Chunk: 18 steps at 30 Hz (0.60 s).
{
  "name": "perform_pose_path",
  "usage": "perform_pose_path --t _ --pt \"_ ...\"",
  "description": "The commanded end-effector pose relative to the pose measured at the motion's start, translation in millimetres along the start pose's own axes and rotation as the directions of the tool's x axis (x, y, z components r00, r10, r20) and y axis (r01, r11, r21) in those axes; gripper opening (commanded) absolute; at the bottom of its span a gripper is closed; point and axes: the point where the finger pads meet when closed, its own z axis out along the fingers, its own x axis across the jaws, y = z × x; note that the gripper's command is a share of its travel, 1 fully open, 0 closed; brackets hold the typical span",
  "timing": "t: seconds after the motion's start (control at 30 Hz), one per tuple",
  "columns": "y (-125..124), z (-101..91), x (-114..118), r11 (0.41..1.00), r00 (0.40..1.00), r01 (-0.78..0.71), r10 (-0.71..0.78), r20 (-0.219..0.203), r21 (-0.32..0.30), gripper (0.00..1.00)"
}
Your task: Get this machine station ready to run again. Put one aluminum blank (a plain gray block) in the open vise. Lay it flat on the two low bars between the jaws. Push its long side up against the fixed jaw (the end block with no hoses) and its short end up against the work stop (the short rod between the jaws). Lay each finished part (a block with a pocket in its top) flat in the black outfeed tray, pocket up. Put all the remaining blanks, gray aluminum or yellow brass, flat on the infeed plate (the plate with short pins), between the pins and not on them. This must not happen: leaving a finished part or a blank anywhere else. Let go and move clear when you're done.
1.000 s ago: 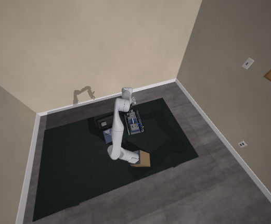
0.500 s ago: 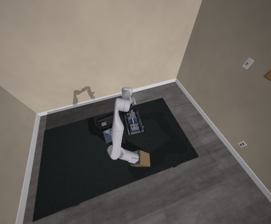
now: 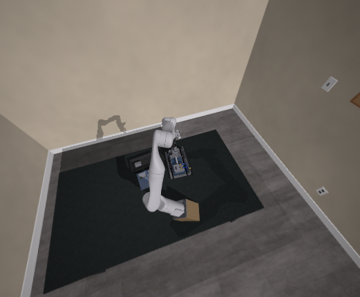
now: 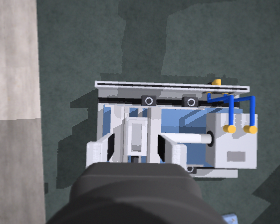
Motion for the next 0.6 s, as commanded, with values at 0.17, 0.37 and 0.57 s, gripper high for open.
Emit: perform_pose_path --t 0.17,0.37,0.57 --pt "1 15.5 1 1.0 1.0 0.001 -0.001 -0.003 -0.002 1.0" --pt "1 23.2 1 1.0 1.0 0.001 -0.001 -0.003 -0.002 1.0" --pt "1 33.5 1 1.0 1.0 0.001 -0.001 -0.003 -0.002 1.0"
